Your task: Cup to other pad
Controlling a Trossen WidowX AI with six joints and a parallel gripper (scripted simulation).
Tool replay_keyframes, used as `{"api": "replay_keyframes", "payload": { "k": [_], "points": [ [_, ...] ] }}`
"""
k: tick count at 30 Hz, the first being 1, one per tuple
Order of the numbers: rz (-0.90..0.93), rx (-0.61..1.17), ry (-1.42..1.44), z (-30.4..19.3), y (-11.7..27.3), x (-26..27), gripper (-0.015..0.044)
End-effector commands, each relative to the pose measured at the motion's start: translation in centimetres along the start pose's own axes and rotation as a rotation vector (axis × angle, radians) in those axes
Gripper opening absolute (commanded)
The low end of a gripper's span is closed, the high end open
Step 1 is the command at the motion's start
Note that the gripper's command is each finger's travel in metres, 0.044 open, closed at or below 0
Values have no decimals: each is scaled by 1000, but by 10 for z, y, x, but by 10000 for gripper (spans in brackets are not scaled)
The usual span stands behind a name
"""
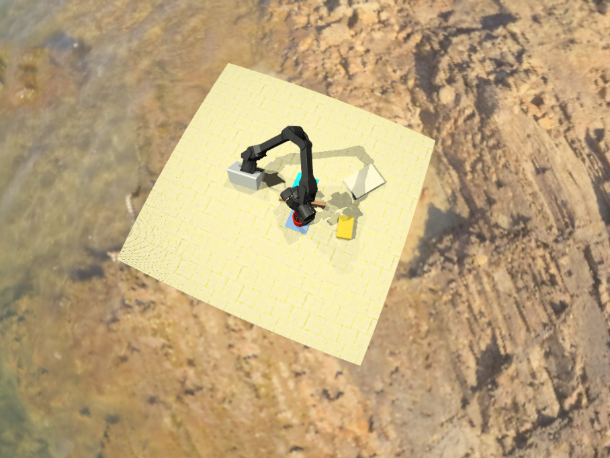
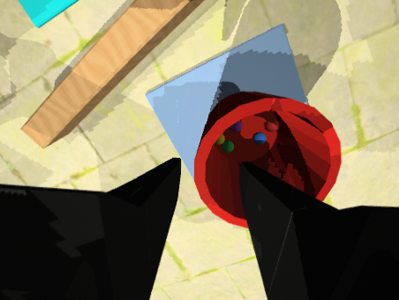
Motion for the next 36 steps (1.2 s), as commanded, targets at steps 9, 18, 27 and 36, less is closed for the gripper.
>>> {"api": "replay_keyframes", "payload": {
  "k": [9, 18, 27, 36],
  "points": [
    [5, -8, -9, 0, -22, 2, 148],
    [6, -9, -9, 1, -37, 3, 148],
    [6, -10, -9, 1, -39, 4, 148],
    [3, -4, 0, 1, -37, 2, 9]
  ]
}}
Point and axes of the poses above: the point midway between the two fingers, 35 mm back from their tips, its own y axis back along the fingers, its own x axis across the jaws, z = x × y, the point moved 4 cm from there along y, back along the fingers, and after that the axes turned 6 degrees about y, right-handed, at the moved point
